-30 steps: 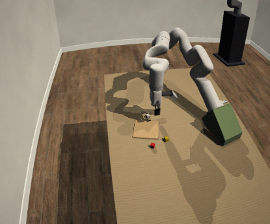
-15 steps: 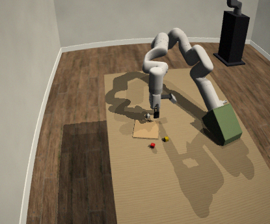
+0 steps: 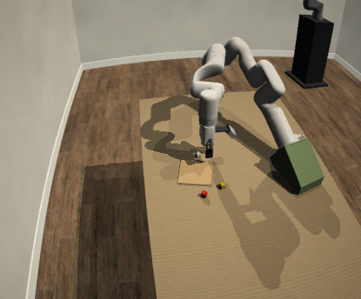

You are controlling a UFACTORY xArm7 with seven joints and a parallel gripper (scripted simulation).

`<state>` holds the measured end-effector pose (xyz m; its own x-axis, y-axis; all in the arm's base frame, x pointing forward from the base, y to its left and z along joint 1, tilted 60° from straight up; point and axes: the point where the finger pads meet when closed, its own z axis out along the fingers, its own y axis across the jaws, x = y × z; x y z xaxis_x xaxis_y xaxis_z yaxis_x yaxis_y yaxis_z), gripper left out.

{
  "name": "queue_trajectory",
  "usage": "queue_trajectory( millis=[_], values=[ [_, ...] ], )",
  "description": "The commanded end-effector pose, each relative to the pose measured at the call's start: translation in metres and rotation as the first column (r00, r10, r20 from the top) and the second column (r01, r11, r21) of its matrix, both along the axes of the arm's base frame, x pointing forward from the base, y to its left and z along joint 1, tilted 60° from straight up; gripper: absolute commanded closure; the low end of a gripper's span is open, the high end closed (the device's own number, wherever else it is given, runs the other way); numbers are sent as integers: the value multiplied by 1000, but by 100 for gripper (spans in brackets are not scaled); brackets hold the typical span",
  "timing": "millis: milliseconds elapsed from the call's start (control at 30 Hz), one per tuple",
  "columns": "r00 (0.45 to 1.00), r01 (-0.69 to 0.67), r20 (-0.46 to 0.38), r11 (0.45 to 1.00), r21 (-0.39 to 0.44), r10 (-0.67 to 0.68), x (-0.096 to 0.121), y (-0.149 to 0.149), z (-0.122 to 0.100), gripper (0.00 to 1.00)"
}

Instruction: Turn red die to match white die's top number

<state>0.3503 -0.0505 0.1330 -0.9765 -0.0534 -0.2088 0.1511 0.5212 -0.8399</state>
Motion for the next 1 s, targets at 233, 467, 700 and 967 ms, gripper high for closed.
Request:
queue_trajectory(
  millis=[233, 467, 700, 967],
  values=[
    [1000, -3, 2, 1000, 1, 3, 1, 2, 0, 0],
    [1000, -3, 2, 1000, 1, 3, 1, 2, 0, 0],
    [1000, -3, 2, 1000, 1, 3, -1, 5, -6, 0],
    [1000, -3, 2, 1000, 1, 3, -8, 27, -45, 0]
  ],
)
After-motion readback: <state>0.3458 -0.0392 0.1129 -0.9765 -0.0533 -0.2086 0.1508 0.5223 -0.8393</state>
